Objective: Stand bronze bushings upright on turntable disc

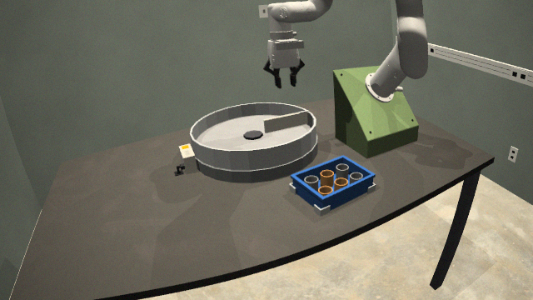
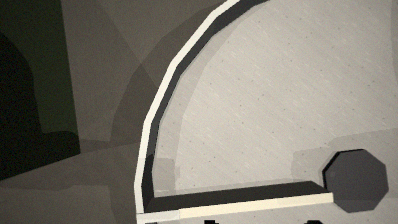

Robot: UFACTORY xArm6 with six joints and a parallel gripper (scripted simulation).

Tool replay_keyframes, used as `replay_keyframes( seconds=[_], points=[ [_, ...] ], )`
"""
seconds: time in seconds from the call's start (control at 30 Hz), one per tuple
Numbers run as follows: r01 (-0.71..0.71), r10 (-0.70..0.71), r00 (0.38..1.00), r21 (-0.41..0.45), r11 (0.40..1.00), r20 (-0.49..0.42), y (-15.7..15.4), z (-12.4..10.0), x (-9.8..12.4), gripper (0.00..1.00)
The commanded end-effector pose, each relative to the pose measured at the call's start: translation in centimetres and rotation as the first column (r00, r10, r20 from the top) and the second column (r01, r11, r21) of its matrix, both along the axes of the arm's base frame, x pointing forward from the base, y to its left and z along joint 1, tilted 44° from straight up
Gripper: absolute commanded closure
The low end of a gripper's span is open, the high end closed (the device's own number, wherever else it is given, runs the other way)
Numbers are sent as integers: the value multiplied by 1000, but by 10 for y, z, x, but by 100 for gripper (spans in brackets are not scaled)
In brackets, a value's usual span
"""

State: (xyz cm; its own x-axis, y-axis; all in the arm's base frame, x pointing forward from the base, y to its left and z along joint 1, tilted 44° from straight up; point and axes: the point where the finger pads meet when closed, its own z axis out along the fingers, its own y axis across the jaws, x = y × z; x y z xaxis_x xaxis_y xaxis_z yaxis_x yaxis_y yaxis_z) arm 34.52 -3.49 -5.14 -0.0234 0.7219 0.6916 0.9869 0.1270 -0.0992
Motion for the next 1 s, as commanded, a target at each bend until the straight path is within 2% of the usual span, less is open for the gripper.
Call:
replay_keyframes(
  seconds=[0.0,0.43,0.5,0.73,0.97],
  points=[
    [46,-47,998,-18,999,-35,23,15,0,52],
    [250,-266,937,-94,964,-226,148,87,-11,52],
    [250,-266,937,-94,964,-226,148,87,-11,52],
    [336,-364,879,-143,931,-306,206,120,-16,52],
    [393,-433,826,-182,902,-361,248,144,-21,52]
  ],
)
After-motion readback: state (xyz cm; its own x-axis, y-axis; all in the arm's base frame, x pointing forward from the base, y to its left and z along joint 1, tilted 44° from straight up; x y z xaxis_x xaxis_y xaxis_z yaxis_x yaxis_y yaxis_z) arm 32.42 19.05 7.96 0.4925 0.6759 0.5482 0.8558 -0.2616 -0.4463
